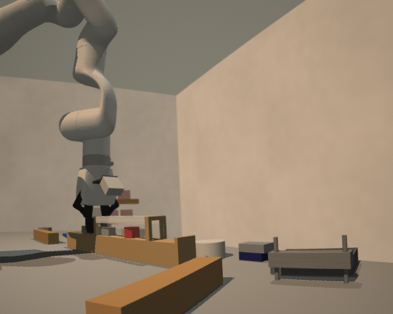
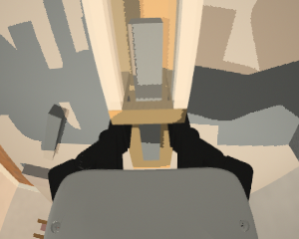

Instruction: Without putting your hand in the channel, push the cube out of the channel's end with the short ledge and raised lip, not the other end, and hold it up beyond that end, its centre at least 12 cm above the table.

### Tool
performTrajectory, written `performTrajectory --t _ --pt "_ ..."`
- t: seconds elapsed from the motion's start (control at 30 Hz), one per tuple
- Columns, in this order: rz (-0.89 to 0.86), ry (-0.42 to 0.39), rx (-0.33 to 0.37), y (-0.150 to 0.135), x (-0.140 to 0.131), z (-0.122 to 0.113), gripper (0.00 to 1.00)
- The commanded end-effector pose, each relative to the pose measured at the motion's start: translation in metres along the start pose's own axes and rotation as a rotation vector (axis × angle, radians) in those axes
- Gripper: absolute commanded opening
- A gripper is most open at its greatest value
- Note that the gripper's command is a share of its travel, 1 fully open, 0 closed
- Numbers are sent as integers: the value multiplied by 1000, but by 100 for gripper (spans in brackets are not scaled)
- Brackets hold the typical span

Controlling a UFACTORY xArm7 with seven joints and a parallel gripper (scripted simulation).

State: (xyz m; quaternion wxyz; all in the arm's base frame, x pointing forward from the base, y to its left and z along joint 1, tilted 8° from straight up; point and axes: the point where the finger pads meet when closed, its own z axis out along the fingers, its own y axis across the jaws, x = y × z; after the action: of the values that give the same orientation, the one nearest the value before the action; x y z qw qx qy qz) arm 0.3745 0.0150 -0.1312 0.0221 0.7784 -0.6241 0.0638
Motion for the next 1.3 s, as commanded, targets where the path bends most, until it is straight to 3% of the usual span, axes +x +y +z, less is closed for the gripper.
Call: performTrajectory --t 0.0,0.13,0.2,0.33,0.83,0.9,0.97,1.13,1.27 --pt "0 0 3 -1 0 -7 38" --pt "0 0 3 -1 0 -41 38" --pt "0 0 3 -1 0 -41 38" --pt "0 0 3 -1 0 -68 38" --pt "12 2 3 -5 0 -70 38" --pt "76 13 3 -25 -3 -68 38" --pt "198 26 6 -63 -13 -67 38" --pt "534 11 8 -130 -61 -71 38" --pt "607 -2 3 -174 -98 -71 38"
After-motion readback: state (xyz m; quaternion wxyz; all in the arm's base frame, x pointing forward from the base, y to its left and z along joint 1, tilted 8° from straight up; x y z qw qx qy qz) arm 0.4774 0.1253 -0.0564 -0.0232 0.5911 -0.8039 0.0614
